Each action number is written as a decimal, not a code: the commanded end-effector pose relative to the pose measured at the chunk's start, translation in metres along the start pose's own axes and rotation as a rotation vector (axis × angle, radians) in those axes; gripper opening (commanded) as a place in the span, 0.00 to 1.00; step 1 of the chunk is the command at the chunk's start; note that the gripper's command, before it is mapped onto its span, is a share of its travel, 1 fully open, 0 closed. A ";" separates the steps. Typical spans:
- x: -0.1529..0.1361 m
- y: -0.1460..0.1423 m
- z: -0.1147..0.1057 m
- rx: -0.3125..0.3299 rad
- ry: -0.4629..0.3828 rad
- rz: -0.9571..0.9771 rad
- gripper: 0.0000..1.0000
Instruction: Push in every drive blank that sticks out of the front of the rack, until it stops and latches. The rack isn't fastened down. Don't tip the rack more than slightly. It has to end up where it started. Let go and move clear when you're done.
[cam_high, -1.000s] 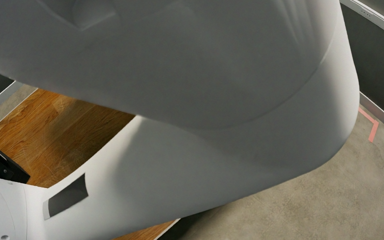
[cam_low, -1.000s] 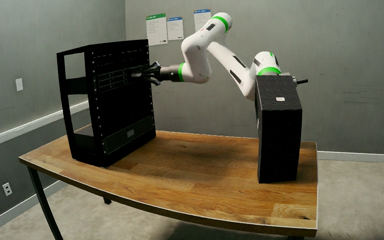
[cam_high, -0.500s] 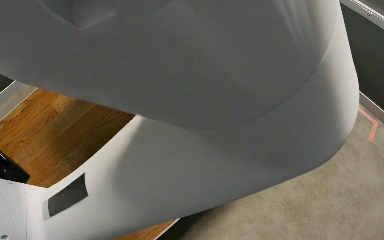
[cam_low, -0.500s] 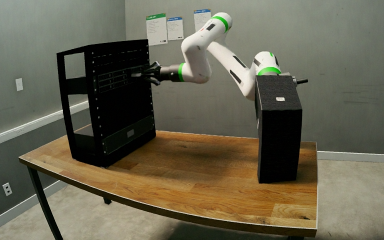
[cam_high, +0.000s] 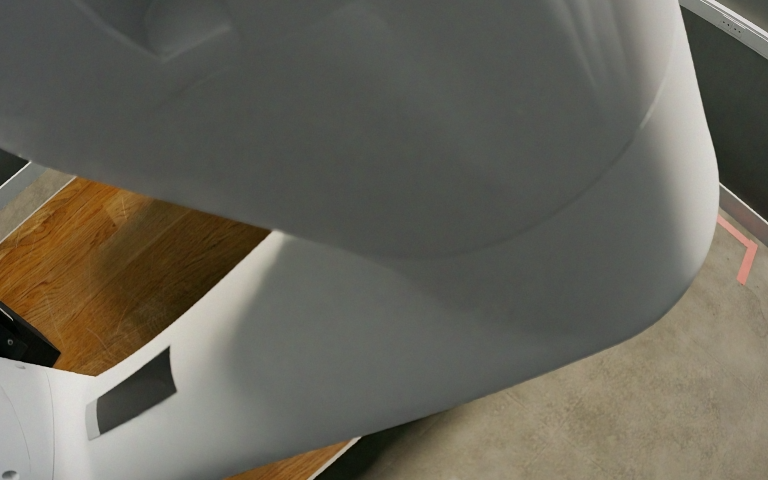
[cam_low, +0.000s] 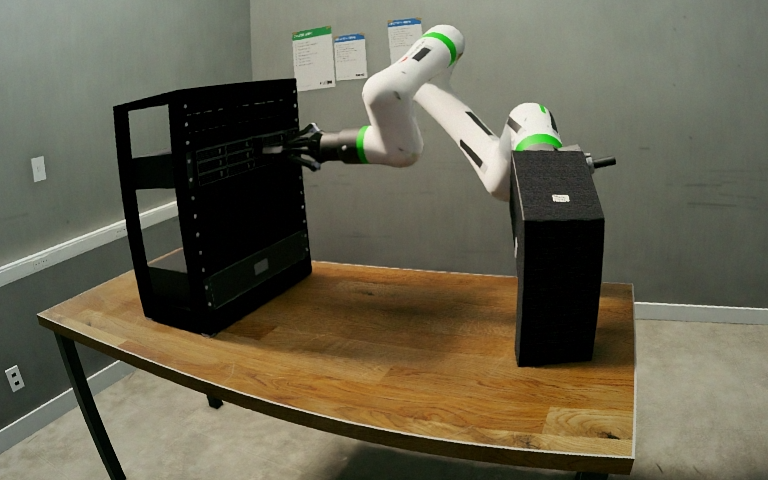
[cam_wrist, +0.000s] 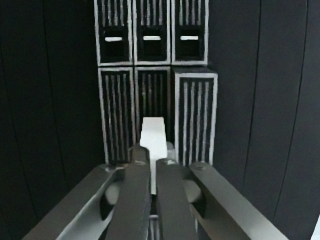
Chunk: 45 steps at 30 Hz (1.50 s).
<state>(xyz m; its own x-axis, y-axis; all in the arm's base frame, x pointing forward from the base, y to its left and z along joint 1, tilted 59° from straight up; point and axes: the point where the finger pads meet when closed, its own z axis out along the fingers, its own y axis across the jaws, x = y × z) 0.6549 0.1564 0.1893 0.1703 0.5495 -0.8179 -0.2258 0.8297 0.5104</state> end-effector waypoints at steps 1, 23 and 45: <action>0.000 0.001 0.000 -0.001 0.000 0.001 0.10; 0.000 0.001 0.000 -0.001 0.000 0.001 0.10; 0.000 0.001 -0.072 -0.001 0.000 0.001 0.10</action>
<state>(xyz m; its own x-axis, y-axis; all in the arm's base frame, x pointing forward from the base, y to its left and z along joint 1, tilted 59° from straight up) 0.5982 0.1501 0.1739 0.1698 0.5482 -0.8189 -0.2265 0.8305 0.5089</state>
